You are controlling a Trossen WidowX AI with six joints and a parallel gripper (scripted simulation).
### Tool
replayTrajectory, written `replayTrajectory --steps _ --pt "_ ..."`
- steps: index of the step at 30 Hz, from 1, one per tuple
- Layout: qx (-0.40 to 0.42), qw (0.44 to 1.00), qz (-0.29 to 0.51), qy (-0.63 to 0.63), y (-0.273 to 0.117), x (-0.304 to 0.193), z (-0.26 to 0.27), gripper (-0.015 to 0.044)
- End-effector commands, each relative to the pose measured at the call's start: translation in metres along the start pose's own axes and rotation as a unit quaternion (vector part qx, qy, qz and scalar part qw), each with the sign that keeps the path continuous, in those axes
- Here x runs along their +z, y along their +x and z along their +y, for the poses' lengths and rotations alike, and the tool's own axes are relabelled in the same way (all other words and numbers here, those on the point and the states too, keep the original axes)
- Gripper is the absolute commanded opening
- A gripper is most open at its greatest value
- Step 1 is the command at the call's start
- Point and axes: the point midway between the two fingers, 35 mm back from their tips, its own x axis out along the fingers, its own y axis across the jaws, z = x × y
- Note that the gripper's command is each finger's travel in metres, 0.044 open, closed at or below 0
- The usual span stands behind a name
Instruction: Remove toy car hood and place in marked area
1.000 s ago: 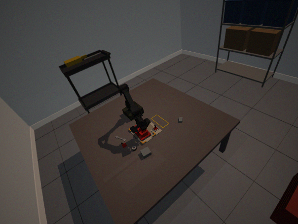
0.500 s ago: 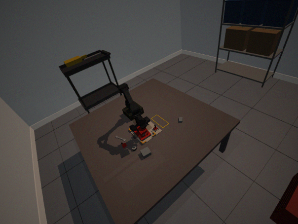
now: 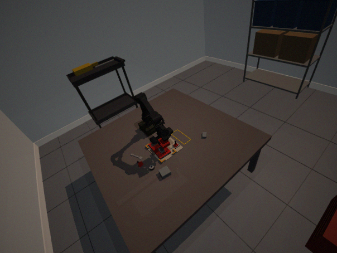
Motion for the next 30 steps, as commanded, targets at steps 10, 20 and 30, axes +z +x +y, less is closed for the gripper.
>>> replayTrajectory --steps 10,20,30 --pt "-0.002 1.000 0.004 -0.019 -0.001 -0.004 0.066 0.0000" --pt "0.002 1.000 0.003 -0.011 -0.004 -0.014 0.120 0.0000" --pt "0.005 1.000 0.003 -0.002 -0.007 -0.032 0.172 0.0000"
